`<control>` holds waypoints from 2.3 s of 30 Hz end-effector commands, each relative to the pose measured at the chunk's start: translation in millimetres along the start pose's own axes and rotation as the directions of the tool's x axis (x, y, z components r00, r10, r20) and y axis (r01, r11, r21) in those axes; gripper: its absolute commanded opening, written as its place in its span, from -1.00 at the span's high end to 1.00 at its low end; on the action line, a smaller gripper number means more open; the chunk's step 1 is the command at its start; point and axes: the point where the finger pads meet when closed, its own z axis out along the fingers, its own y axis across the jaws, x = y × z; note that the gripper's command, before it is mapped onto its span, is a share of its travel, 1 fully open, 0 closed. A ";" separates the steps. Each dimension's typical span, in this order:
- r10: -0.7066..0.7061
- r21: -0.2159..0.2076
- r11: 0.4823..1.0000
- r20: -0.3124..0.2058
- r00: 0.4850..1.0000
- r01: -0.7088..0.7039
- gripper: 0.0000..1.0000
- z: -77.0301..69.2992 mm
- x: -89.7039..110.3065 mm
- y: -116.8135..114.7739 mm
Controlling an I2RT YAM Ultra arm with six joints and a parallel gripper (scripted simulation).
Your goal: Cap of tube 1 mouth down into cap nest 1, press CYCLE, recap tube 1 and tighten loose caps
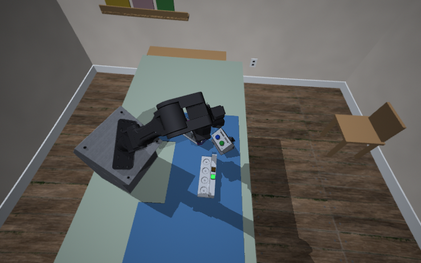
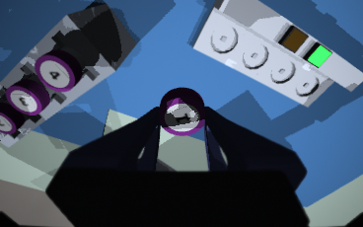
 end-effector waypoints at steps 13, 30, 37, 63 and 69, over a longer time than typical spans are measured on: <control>-0.775 0.025 0.632 0.007 0.633 0.774 1.00 -2.1 15.0 75.9; -0.985 0.024 0.170 -0.004 0.170 0.985 1.00 -0.7 44.0 181.1; -0.985 0.024 0.170 -0.003 0.170 0.985 1.00 -0.1 59.5 237.7; -0.985 0.024 0.170 -0.003 0.170 0.985 1.00 8.5 62.3 244.3; -0.985 0.024 0.170 -0.003 0.170 0.985 1.00 24.0 62.0 244.1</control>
